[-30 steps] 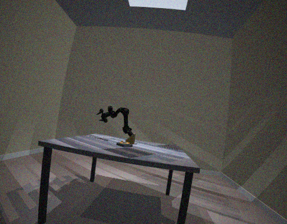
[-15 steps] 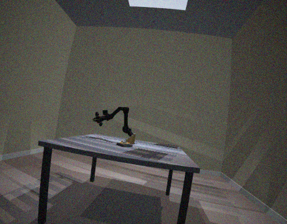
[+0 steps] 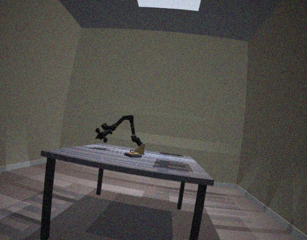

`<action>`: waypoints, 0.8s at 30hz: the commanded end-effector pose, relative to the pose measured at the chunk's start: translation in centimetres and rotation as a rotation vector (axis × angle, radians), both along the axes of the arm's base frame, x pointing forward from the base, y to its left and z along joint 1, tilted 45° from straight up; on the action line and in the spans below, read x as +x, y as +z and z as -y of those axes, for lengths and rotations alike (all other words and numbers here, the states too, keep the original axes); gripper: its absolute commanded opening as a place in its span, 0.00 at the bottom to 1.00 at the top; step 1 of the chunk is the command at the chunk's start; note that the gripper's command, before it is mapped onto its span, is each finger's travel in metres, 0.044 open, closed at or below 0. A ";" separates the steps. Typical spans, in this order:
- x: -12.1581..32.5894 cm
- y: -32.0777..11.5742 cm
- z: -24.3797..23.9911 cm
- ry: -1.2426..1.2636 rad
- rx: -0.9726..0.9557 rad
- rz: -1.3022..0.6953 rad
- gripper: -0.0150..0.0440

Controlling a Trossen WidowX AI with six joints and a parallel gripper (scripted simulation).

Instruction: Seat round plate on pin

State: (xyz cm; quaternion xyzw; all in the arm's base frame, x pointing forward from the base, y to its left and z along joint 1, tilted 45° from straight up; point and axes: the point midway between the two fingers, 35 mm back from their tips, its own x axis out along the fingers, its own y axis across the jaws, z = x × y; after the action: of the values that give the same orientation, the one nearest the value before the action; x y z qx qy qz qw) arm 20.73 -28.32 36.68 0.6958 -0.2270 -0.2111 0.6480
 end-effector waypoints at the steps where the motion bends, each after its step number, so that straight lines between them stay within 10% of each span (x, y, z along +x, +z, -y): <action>1: 4.7 -4.3 -1.1 0.058 0.045 -0.178 0.25; 14: 13.7 -16.4 -11.5 0.373 -0.018 -0.785 0.25; 24: 13.2 -25.8 -21.4 0.696 -0.426 -1.509 0.25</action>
State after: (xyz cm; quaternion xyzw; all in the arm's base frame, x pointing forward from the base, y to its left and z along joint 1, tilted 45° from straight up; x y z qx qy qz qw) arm 34.67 -9.87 13.21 0.3884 0.3711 -0.3679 0.7590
